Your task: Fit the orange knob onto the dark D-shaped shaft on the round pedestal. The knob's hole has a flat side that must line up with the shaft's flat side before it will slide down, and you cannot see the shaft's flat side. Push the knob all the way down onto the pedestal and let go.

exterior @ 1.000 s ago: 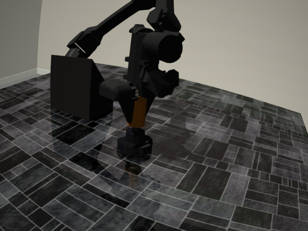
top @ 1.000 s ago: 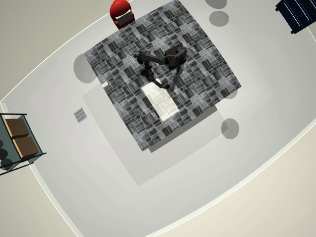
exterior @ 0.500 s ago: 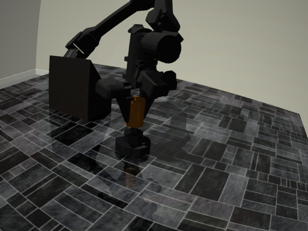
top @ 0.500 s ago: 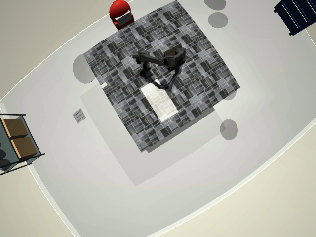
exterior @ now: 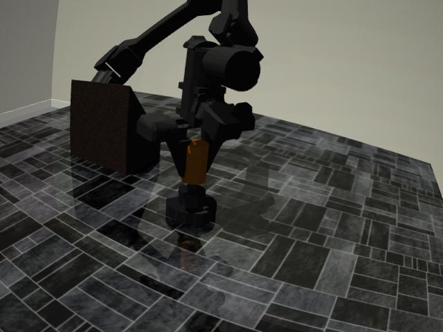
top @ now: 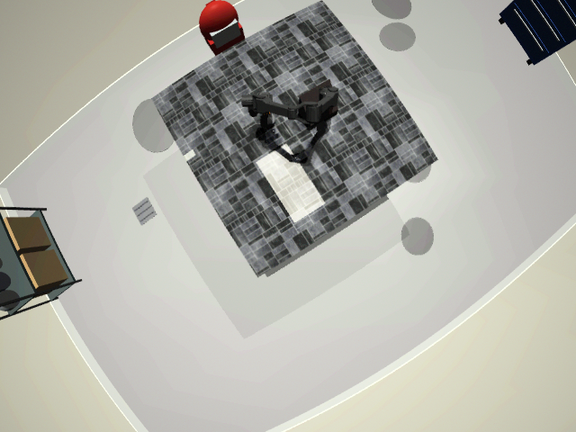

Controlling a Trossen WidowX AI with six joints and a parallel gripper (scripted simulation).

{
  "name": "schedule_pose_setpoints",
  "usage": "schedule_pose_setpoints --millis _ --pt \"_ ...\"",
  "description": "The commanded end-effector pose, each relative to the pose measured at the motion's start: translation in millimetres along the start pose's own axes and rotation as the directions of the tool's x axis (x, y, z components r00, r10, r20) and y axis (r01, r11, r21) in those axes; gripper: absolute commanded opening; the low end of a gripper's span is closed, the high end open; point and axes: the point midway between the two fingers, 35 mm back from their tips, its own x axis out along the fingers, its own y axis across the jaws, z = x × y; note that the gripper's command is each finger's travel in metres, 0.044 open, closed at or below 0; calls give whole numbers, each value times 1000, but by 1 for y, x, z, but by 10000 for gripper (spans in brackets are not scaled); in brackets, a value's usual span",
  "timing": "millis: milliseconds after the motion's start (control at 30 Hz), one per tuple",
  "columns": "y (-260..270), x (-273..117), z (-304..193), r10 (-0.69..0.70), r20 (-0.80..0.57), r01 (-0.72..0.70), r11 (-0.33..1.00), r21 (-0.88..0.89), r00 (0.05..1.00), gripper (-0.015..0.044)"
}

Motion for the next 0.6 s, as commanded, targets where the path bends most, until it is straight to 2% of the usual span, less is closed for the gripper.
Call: schedule_pose_setpoints --millis 0,133,300,567 --pt "0 -3 -1 2 1 -2 1000 6 1000 0" --pt "1 -5 -1 1 1 -2 1000 31 1000 0" --pt "1 -5 1 1 1 -2 979 203 1000 0" --pt "0 1 2 2 1 -2 977 213 1000 0"
